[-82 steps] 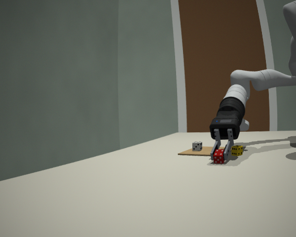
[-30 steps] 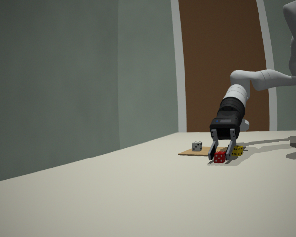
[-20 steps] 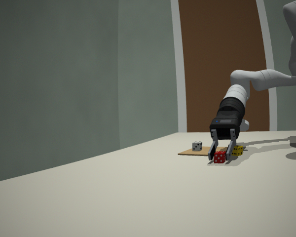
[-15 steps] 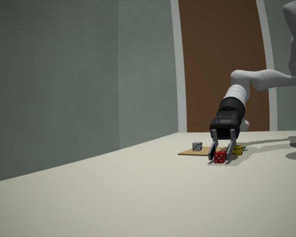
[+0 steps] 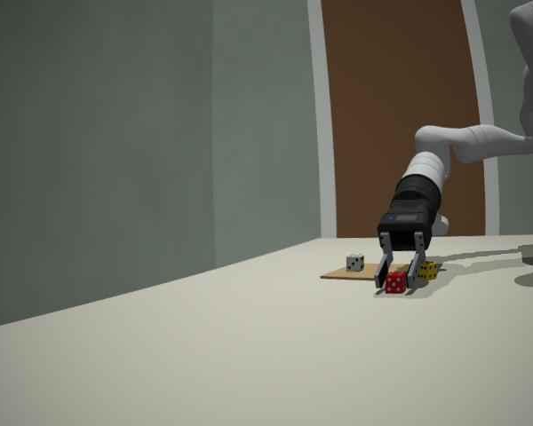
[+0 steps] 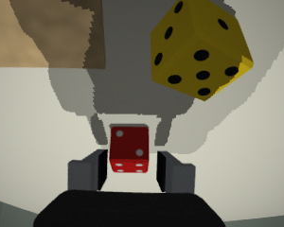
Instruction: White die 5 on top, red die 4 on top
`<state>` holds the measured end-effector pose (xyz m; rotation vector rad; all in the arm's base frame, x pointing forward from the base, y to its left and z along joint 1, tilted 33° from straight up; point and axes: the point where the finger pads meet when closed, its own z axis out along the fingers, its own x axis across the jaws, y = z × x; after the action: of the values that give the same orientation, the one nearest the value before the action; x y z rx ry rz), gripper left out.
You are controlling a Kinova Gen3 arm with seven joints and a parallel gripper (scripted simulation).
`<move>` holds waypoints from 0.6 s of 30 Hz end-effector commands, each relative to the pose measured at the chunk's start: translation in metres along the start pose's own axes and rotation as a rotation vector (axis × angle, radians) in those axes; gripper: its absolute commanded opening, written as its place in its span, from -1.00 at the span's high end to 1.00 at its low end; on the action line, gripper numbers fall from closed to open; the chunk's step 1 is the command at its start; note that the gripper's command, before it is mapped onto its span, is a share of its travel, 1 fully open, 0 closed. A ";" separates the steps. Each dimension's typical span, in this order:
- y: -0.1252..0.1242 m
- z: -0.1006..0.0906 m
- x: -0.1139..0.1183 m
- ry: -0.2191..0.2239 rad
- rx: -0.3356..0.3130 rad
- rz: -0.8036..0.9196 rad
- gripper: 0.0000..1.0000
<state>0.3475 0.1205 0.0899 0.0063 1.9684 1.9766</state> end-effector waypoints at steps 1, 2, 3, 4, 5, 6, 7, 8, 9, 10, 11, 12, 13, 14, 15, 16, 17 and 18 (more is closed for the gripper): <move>-0.001 0.001 -0.002 -0.005 -0.001 -0.006 -0.57; -0.001 0.001 -0.002 -0.005 -0.001 -0.006 -0.57; -0.001 0.001 -0.002 -0.005 -0.001 -0.006 -0.57; -0.001 0.001 -0.002 -0.005 -0.001 -0.006 -0.57; -0.001 0.001 -0.002 -0.005 -0.001 -0.006 -0.57; -0.001 0.001 -0.002 -0.005 -0.001 -0.006 -0.57; -0.001 0.001 -0.002 -0.005 -0.001 -0.006 -0.57; -0.001 0.001 -0.002 -0.005 -0.001 -0.006 -0.57; -0.001 0.001 -0.002 -0.005 -0.001 -0.006 -0.57; -0.001 0.001 -0.002 -0.005 -0.001 -0.006 -0.57; -0.001 0.001 -0.002 -0.005 -0.001 -0.006 -0.57; -0.001 0.001 -0.002 -0.005 -0.001 -0.006 -0.57; -0.001 0.000 -0.002 -0.005 -0.001 -0.006 -0.57; -0.001 -0.001 -0.002 -0.005 -0.001 -0.006 -0.57; -0.001 -0.002 -0.002 -0.005 -0.001 -0.006 -0.57; -0.001 -0.004 -0.002 -0.005 -0.001 -0.006 -0.57; -0.001 -0.007 -0.002 -0.005 -0.001 -0.006 -0.57; -0.001 -0.010 -0.002 -0.005 -0.001 -0.006 -0.57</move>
<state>0.3477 0.1175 0.0888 0.0087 1.9683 1.9760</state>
